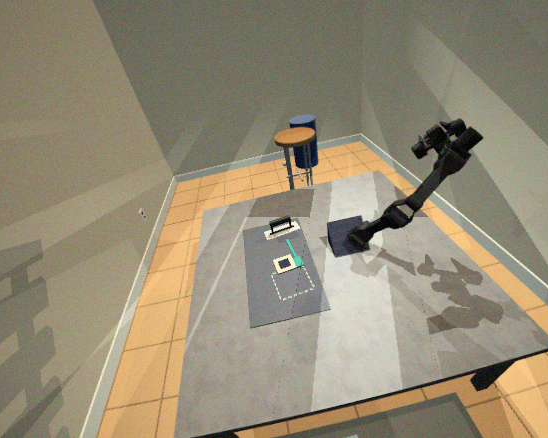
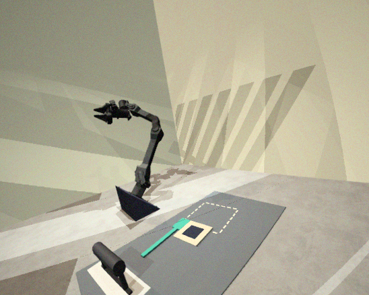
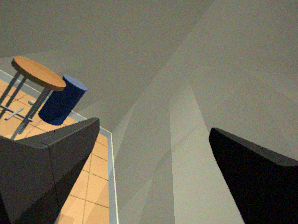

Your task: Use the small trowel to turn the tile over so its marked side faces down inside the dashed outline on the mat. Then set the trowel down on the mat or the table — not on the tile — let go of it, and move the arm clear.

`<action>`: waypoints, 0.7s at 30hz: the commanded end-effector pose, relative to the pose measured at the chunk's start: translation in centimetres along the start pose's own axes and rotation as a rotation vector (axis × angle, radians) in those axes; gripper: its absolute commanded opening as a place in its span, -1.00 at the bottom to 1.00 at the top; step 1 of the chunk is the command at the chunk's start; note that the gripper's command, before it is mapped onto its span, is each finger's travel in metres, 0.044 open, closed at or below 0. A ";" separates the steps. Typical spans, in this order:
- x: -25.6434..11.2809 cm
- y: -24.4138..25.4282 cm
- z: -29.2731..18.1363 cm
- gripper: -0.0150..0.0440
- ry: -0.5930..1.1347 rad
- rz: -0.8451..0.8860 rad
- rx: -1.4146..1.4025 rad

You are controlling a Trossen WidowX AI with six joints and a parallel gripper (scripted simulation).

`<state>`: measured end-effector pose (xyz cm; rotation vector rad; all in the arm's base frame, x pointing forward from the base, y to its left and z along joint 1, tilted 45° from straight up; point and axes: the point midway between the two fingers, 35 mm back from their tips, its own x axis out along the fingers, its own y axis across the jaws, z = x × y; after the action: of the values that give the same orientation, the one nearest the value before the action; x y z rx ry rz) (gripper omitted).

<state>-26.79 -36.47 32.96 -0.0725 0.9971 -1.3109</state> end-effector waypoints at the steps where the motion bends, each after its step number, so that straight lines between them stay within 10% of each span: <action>1: 0.0 0.0 0.0 0.78 0.000 0.000 0.000; 11: 0.0 0.0 0.0 -0.11 0.000 0.000 0.000; 21: 0.0 0.0 0.0 -0.15 0.000 0.000 0.000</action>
<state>-26.79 -36.47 32.96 -0.0725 0.9971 -1.3109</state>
